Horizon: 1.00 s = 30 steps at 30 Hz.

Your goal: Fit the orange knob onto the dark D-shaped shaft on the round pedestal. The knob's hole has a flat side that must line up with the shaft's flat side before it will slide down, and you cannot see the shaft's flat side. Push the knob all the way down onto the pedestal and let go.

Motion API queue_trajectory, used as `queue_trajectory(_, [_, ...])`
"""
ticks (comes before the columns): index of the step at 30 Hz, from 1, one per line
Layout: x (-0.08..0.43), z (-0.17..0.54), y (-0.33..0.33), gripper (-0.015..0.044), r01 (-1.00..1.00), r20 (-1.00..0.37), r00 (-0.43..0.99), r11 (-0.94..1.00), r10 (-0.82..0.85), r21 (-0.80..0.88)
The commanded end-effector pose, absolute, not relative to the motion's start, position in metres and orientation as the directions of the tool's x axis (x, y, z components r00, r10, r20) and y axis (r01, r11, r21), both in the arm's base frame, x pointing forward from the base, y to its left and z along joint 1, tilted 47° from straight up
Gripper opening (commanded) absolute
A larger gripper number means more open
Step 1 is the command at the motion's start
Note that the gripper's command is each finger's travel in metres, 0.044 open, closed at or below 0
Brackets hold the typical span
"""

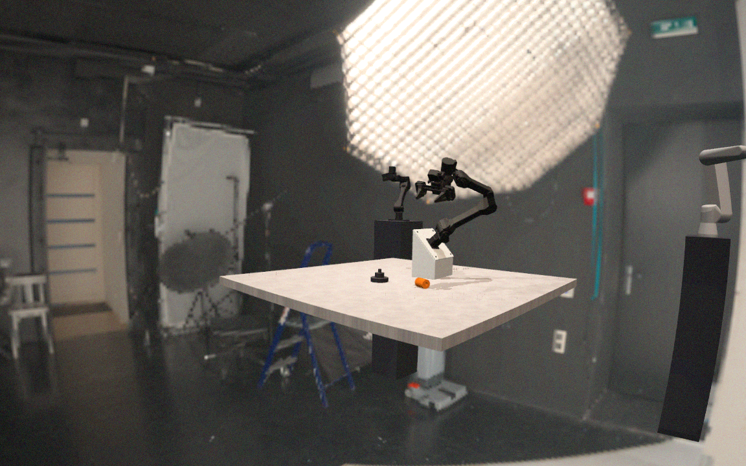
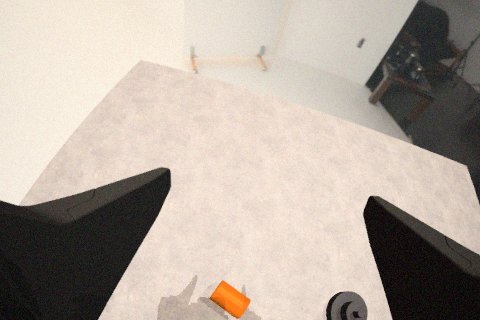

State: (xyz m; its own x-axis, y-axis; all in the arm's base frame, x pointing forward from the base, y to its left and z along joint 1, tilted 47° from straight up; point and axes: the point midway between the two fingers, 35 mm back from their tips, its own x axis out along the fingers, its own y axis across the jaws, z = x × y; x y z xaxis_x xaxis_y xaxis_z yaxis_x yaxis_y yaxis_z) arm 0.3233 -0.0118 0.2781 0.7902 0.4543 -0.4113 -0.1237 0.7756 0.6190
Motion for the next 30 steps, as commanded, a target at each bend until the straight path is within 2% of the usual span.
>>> queue_trajectory(1, [0.333, 0.217, 0.029, 0.0440, 0.173, -0.502, 0.622, 0.520, 0.601, 0.837])
queue_trajectory(7, [0.330, 0.163, 0.069, 0.0440, 0.540, -0.556, 0.440, 0.287, 0.705, 0.791])
queue_trajectory(11, [0.322, 0.131, 0.093, 0.0440, 0.778, -0.572, 0.319, 0.136, 0.756, 0.613])
queue_trajectory(15, [0.311, 0.104, 0.114, 0.0440, 0.928, -0.578, 0.208, 0.027, 0.789, 0.371])
queue_trajectory(19, [0.296, 0.079, 0.133, 0.0440, 0.994, -0.576, 0.100, -0.057, 0.811, 0.093])
queue_trajectory(24, [0.275, 0.051, 0.154, 0.0440, 0.958, -0.565, -0.026, -0.141, 0.825, -0.250])
queue_trajectory(30, [0.272, 0.047, 0.157, 0.0440, 0.944, -0.563, -0.043, -0.152, 0.825, -0.294])
